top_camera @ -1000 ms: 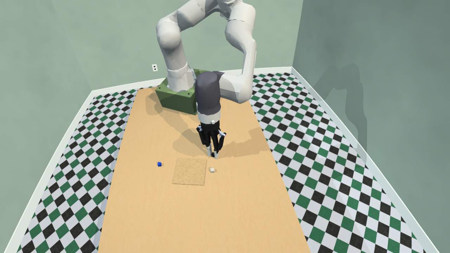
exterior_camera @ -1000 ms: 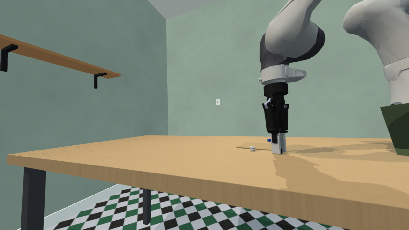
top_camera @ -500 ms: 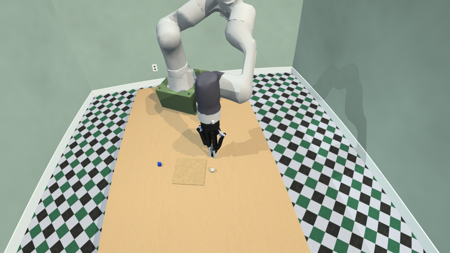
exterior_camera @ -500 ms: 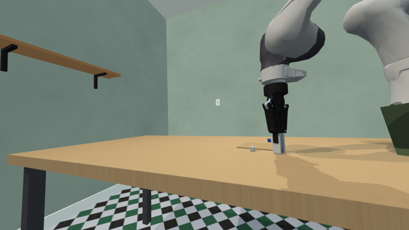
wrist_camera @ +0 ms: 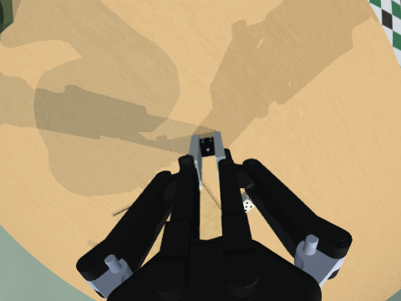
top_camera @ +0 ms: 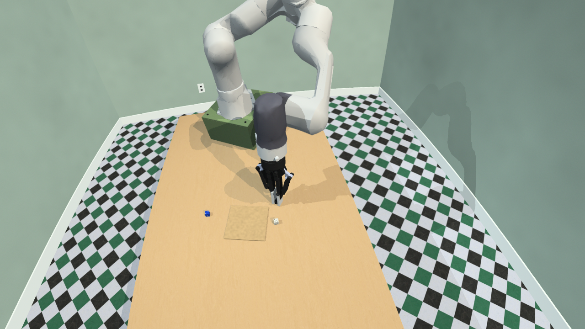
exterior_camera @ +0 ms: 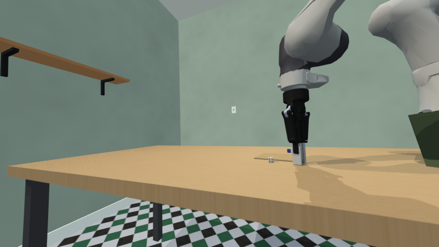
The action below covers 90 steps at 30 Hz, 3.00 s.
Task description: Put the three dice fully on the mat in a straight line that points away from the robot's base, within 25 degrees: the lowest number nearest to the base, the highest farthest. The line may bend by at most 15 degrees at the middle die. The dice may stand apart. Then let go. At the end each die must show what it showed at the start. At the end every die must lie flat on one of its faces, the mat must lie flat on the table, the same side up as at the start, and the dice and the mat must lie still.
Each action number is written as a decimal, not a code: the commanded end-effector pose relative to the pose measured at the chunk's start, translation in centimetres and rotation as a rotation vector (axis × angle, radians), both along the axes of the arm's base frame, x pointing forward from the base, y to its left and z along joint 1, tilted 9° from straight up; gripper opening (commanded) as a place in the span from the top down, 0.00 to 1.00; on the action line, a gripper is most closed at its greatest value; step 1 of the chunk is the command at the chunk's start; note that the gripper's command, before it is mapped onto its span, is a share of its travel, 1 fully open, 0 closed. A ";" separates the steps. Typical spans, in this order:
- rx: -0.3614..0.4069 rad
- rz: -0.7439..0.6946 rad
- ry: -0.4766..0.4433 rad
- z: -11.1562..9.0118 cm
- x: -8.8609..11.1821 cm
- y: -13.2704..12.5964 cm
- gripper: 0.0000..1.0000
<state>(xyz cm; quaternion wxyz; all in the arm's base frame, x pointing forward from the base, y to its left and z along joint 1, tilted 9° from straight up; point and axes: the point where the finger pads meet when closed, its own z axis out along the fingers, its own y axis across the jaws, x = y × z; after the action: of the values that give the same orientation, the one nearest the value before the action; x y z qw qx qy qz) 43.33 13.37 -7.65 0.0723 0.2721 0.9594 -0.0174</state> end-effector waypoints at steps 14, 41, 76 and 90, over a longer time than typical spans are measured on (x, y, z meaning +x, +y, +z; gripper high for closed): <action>-0.002 0.002 -0.003 0.0 0.1 -0.1 0.93; -0.002 0.002 -0.003 9.7 -1.2 0.6 0.93; -0.056 0.407 0.028 10.9 0.9 -7.0 0.93; -0.080 0.582 0.040 11.4 1.3 -10.3 0.93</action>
<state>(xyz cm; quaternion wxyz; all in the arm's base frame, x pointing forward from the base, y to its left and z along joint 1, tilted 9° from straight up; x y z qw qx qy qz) 44.44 4.15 3.51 0.0629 0.0629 0.9953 -0.0375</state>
